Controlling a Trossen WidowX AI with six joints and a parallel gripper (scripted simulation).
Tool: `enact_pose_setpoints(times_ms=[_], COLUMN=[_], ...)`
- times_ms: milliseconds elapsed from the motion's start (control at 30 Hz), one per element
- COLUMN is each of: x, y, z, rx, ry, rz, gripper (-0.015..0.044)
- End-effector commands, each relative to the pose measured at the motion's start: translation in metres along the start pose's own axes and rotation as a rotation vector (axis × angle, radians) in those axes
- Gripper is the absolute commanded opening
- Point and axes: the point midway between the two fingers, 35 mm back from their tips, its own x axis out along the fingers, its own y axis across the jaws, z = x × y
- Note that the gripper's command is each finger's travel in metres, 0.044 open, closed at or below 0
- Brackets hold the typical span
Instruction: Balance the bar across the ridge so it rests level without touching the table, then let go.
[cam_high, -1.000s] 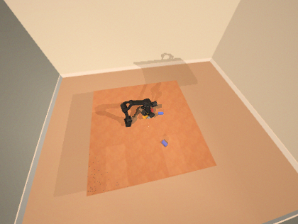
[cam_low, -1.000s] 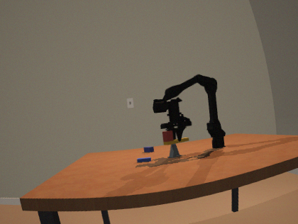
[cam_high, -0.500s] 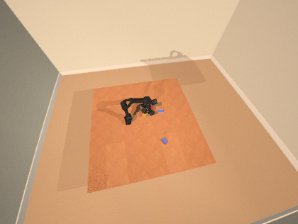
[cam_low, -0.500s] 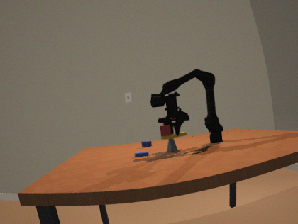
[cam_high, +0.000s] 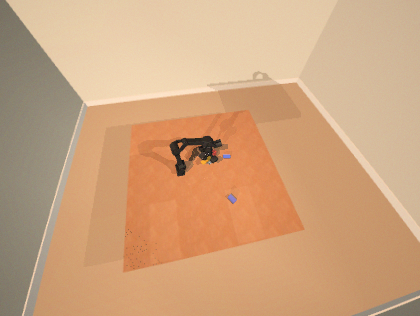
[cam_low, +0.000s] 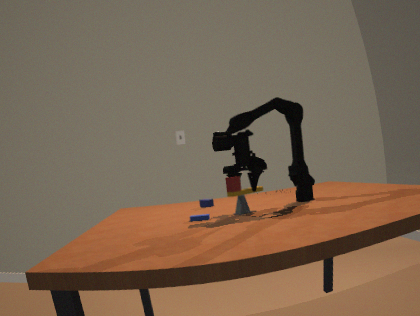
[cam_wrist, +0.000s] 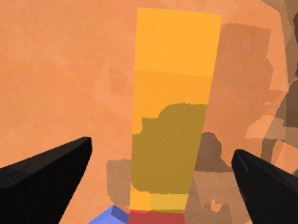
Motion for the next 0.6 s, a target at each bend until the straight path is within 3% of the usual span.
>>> enact_pose_setpoints(times_ms=[0,100,333,567], x=[0.0,-0.016,-0.093,-0.1], y=[0.0,0.001,0.0,0.0], z=[0.0,-0.003,-0.001,0.0], rx=[0.0,0.0,0.0,0.0], ry=[0.0,0.001,0.003,0.003], rz=[0.0,0.0,0.001,0.001], gripper=[0.044,0.044,0.044,0.044])
